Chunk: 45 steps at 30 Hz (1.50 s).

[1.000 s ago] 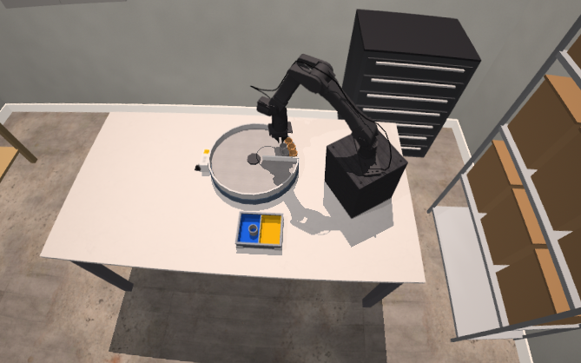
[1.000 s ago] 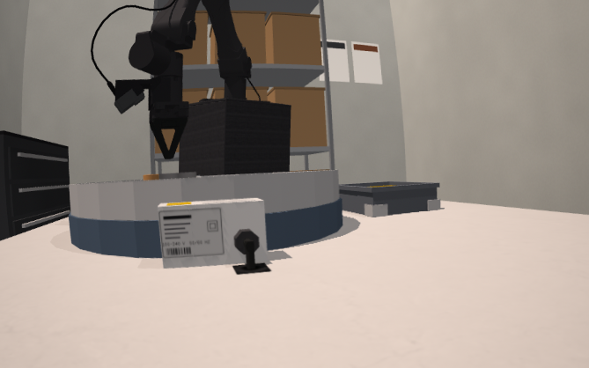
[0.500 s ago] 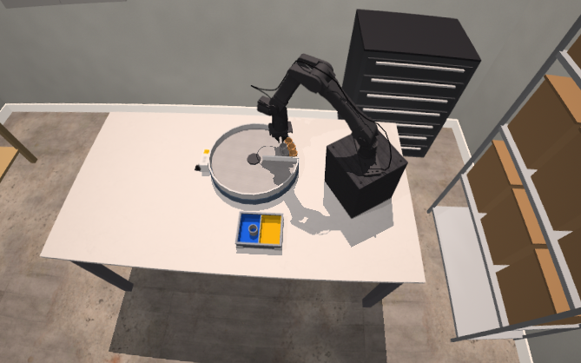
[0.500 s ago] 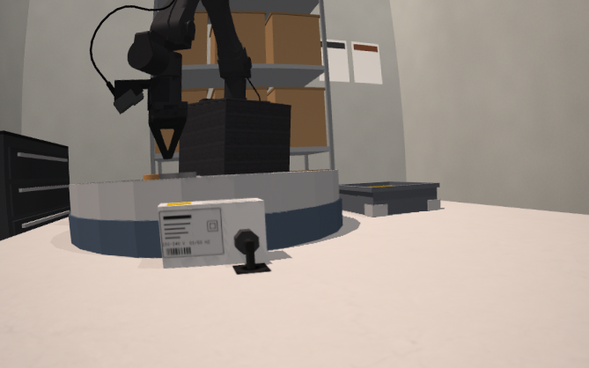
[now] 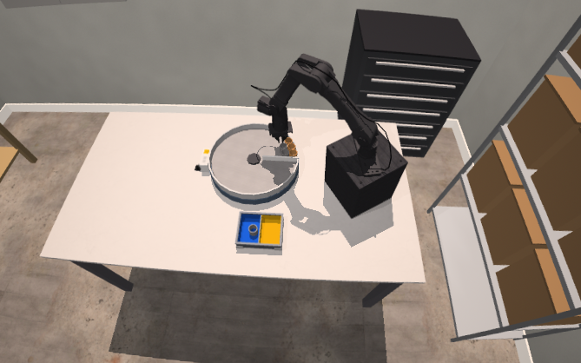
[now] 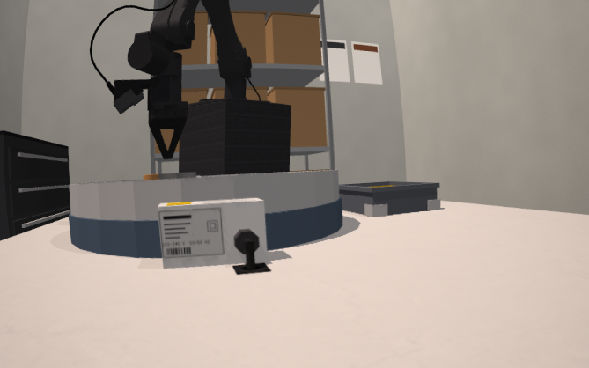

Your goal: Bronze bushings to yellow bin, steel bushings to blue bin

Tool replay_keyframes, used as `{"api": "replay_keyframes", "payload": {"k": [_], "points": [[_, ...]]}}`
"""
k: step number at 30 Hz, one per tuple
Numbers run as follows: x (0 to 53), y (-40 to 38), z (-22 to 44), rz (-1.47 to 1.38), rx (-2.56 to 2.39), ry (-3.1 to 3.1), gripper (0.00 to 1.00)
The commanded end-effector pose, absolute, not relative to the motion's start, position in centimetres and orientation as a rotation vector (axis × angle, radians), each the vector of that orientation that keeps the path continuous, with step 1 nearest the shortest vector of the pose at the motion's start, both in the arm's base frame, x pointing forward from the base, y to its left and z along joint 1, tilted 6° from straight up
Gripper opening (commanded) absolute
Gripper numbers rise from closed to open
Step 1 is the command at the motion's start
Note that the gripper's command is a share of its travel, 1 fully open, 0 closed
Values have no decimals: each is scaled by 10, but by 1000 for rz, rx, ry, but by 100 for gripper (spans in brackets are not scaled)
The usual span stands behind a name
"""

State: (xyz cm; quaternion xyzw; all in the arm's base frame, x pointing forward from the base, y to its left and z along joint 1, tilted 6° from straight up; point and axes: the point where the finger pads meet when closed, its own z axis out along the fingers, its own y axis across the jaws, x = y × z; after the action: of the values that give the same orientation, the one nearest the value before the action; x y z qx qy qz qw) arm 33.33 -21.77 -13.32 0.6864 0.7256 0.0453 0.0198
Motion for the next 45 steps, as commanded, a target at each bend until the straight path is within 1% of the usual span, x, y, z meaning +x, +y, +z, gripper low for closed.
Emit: {"api": "replay_keyframes", "payload": {"k": [1, 45], "points": [[330, -220, -129, 137, 2129, 2245, 14], [337, -217, -125, 140, 2115, 2239, 14]]}}
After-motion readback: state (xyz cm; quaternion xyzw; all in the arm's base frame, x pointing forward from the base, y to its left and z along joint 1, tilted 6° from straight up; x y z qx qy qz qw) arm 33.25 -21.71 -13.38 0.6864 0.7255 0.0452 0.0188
